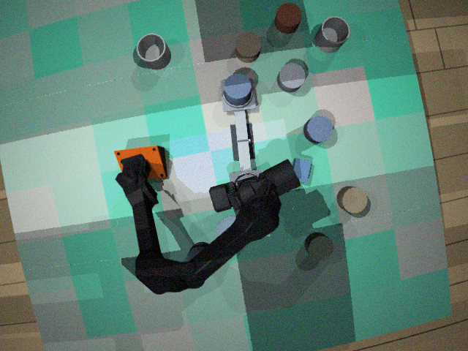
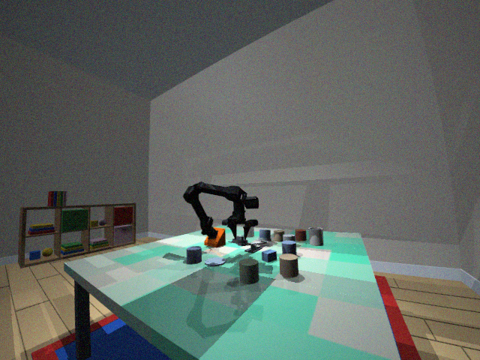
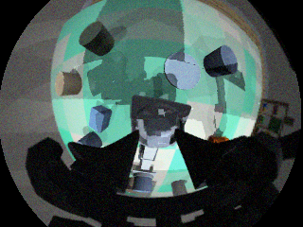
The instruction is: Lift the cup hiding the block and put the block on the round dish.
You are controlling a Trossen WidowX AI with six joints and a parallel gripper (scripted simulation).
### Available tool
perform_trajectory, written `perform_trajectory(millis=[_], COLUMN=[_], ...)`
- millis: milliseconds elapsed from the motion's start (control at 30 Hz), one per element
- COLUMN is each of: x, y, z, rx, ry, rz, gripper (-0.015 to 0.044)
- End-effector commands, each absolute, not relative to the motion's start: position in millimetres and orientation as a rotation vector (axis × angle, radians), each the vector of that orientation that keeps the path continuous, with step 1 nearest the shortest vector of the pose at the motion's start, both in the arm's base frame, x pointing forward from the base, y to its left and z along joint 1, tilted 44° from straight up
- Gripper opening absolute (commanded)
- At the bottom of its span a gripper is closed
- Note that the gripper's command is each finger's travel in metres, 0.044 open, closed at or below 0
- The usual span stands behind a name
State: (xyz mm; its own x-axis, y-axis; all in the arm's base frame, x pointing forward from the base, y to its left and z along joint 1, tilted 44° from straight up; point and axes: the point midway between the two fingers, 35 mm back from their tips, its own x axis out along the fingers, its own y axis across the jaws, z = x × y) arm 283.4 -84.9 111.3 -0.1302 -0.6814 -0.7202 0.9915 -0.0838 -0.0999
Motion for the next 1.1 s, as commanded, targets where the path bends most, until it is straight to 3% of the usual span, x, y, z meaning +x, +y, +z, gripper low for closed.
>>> perform_trajectory(millis=[0,167,400,500,1067], x=[281.2,281.2,281.2,282.2,290.9], y=[-89.0,-89.0,-89.0,-86.4,-24.1], z=[106.8,106.8,106.8,109.4,174.5], rx=[0.587,0.587,0.587,0.586,0.549], ry=[0.698,0.698,0.698,0.699,0.741], rz=[-1.593,-1.593,-1.593,-1.588,-1.469], gripper=[0.0260,0.0129,0.0082,0.0003,0.0000])
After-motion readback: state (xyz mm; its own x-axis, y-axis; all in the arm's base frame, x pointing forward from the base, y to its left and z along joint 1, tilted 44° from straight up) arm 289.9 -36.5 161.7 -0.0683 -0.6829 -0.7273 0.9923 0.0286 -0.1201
